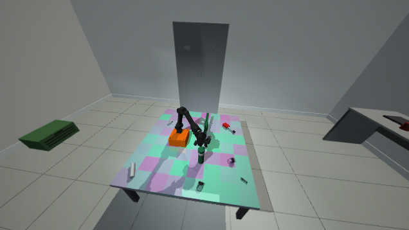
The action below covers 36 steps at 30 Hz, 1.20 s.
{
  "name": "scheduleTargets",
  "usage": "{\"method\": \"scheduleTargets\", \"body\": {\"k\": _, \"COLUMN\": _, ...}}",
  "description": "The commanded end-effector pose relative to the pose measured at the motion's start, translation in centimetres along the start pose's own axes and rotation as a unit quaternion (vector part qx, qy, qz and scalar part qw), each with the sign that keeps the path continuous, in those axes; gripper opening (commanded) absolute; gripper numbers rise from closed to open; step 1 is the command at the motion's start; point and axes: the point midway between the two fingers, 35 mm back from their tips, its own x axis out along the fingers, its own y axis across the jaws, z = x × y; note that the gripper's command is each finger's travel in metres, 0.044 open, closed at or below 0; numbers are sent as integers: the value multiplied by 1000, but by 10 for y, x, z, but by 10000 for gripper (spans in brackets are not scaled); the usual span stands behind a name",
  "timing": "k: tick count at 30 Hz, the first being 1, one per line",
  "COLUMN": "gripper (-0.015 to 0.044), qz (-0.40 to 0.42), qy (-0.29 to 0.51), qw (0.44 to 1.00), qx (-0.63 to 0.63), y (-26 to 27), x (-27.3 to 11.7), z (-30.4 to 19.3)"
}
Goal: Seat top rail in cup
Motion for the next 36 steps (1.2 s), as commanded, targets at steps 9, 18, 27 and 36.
{"method": "scheduleTargets", "body": {"k": 9, "gripper": 0, "qz": 1, "qy": -22, "qw": 999, "qx": -42, "y": 8, "x": -5, "z": -1}}
{"method": "scheduleTargets", "body": {"k": 18, "gripper": 0, "qz": 1, "qy": -40, "qw": 996, "qx": -74, "y": 15, "x": -8, "z": -2}}
{"method": "scheduleTargets", "body": {"k": 27, "gripper": 0, "qz": 1, "qy": -49, "qw": 995, "qx": -90, "y": 17, "x": -10, "z": -3}}
{"method": "scheduleTargets", "body": {"k": 36, "gripper": 0, "qz": 1, "qy": -48, "qw": 995, "qx": -88, "y": 17, "x": -9, "z": -2}}
